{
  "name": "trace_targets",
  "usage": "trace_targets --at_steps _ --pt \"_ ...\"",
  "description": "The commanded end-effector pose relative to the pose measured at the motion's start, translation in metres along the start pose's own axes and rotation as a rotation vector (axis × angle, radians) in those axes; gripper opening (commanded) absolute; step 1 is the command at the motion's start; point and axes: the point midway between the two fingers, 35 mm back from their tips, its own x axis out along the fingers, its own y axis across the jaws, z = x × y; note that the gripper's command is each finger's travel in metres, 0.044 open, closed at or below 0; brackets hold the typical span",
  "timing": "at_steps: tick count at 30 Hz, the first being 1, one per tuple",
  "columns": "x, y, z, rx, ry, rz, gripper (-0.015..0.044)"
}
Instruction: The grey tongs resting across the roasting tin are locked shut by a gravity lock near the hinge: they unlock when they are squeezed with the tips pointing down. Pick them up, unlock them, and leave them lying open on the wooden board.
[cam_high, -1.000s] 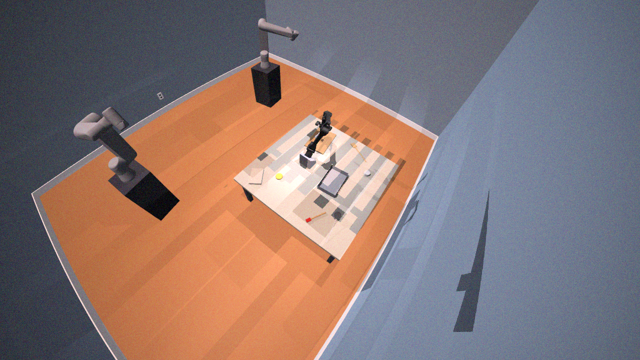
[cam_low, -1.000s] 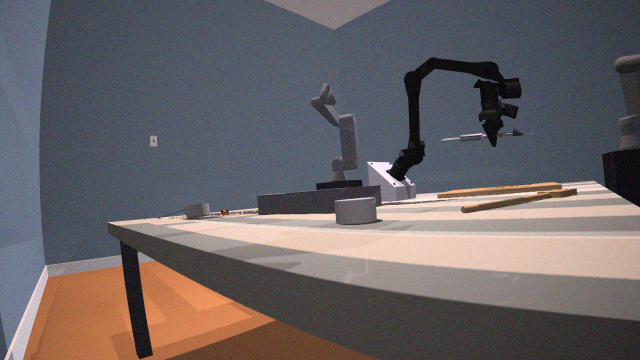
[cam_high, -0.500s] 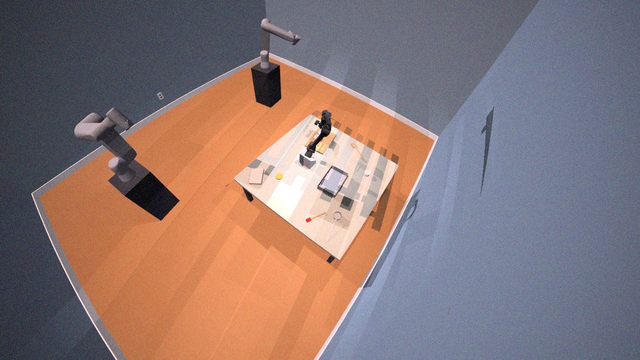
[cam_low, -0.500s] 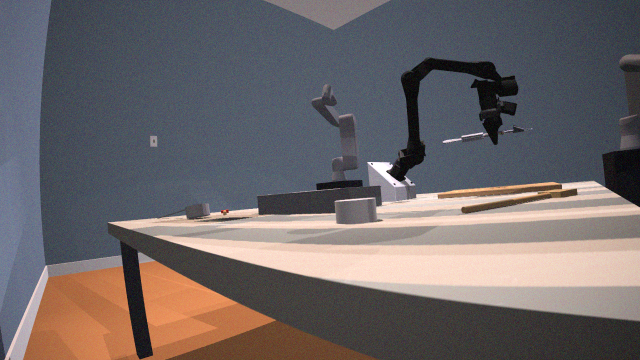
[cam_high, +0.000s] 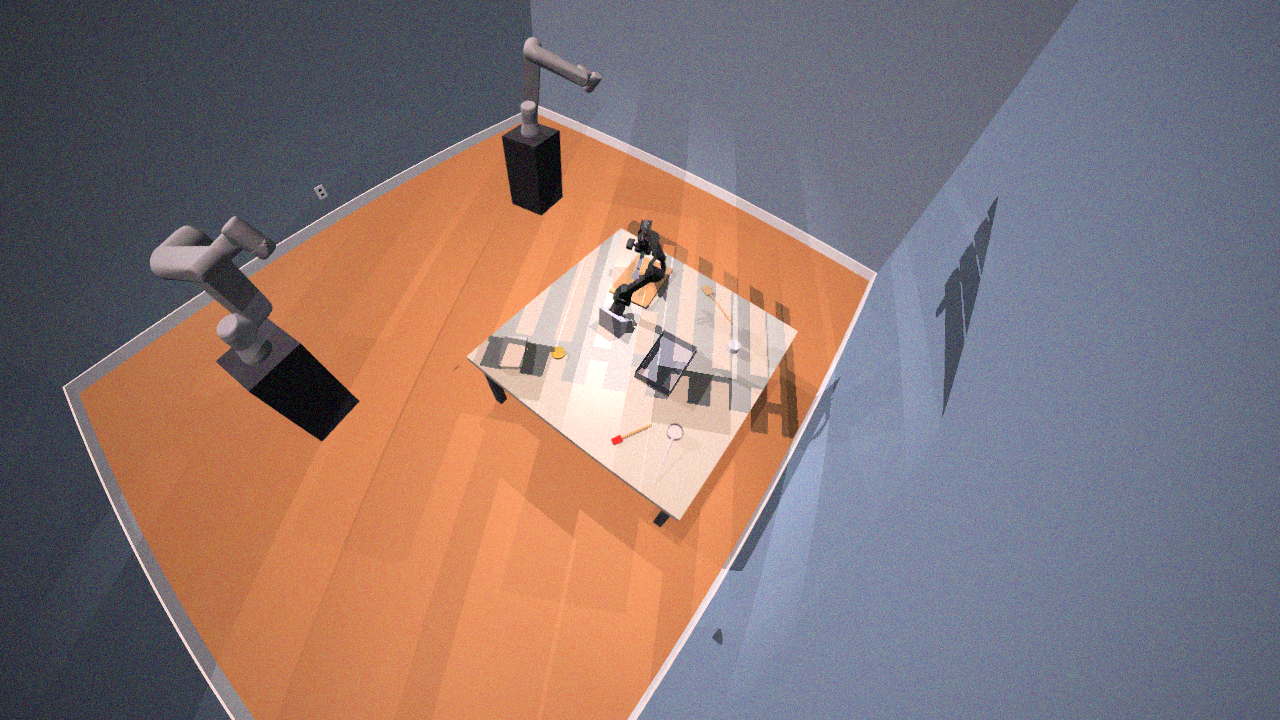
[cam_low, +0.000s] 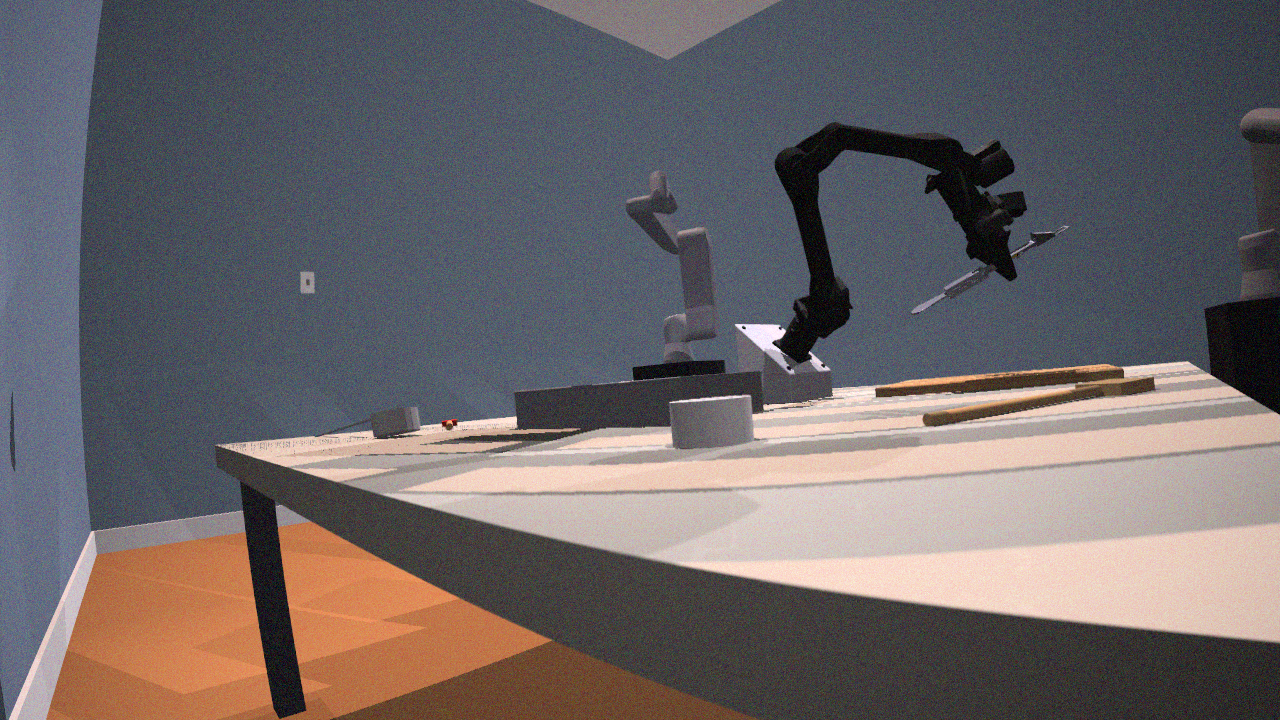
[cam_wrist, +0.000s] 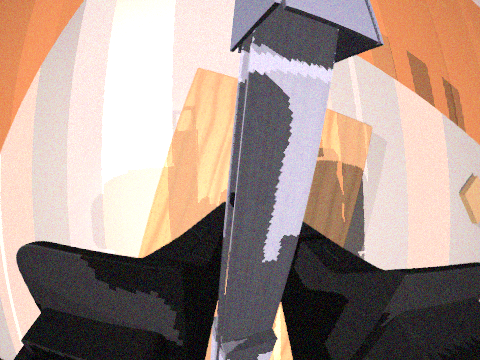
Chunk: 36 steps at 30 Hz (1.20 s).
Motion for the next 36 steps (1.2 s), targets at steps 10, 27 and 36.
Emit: trace_targets --at_steps 10,27,36 --pt "-0.017 0.006 0.017 -0.053 -0.297 -0.035 -0.0150" --pt "-0.041 0.000 0.004 0.009 -0.522 -0.103 -0.0150" --pt "-0.045 -0.008 -0.019 0.082 -0.553 -0.124 -0.0150"
